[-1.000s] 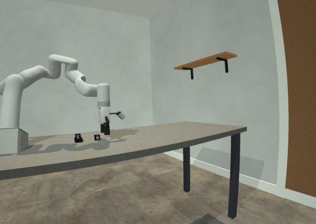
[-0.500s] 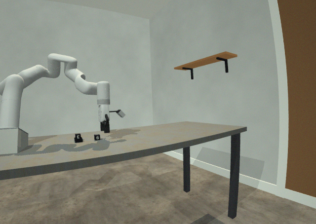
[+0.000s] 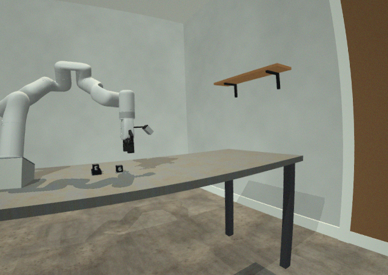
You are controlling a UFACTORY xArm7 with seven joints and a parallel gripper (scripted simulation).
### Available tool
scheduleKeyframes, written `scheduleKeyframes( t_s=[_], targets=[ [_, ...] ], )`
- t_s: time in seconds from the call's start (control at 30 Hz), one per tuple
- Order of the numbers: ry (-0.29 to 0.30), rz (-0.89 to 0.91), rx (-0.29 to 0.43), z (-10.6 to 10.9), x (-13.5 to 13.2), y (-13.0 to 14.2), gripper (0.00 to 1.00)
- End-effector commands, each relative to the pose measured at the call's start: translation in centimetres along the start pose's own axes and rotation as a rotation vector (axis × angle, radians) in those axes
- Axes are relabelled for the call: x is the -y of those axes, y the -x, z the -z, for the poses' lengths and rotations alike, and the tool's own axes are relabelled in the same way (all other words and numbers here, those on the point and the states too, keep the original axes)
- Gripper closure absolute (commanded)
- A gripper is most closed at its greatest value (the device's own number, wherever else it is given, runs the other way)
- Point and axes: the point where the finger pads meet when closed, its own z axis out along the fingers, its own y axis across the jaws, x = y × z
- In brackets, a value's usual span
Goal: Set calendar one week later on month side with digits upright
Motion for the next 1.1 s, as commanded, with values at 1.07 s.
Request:
scheduleKeyframes(
  t_s=[1.07],
  targets=[
    [0.002,0.515,-0.003,0.6,-0.2,1.6,0.00]
  ],
)
